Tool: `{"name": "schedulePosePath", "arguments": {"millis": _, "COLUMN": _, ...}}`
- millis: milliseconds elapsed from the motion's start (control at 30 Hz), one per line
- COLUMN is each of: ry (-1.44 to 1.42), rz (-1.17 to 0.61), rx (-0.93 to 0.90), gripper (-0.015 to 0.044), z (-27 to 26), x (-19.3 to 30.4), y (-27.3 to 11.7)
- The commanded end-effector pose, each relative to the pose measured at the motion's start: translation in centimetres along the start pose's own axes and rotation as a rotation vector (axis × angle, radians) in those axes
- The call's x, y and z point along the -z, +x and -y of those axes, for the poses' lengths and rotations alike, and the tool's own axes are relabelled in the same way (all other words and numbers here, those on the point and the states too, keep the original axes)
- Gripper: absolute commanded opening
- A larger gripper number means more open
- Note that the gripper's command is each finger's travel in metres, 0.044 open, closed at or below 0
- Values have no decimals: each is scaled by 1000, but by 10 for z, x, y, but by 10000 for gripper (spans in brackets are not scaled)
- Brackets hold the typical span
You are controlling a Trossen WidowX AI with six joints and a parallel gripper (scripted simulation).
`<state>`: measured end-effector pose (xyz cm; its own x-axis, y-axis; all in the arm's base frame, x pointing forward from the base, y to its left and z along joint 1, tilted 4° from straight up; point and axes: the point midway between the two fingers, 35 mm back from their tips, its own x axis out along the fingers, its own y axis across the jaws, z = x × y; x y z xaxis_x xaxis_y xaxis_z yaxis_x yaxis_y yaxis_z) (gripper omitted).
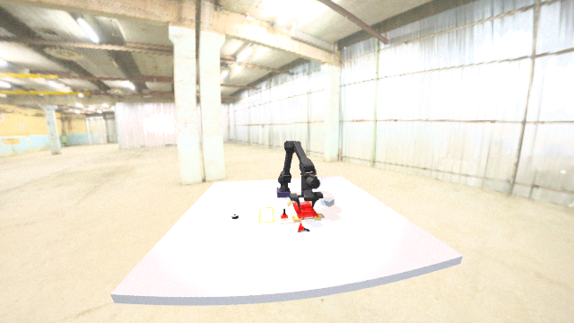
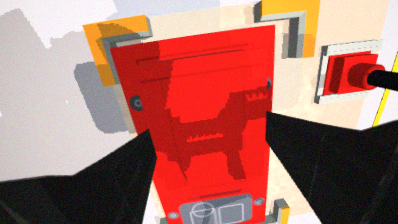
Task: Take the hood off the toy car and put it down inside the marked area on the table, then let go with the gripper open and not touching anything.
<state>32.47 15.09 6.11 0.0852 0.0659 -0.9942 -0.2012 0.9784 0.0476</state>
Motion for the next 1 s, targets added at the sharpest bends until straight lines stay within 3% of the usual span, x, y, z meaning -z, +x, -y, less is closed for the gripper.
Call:
{"name": "schedulePosePath", "arguments": {"millis": 0, "ry": 0, "rz": 1, "rx": 1, "gripper": 137, "z": 0, "x": 0, "y": -2}}
{"name": "schedulePosePath", "arguments": {"millis": 200, "ry": 0, "rz": 1, "rx": 1, "gripper": 0, "z": 0, "x": 0, "y": -6}}
{"name": "schedulePosePath", "arguments": {"millis": 967, "ry": 0, "rz": 0, "rx": 0, "gripper": 0, "z": 0, "x": 0, "y": -21}}
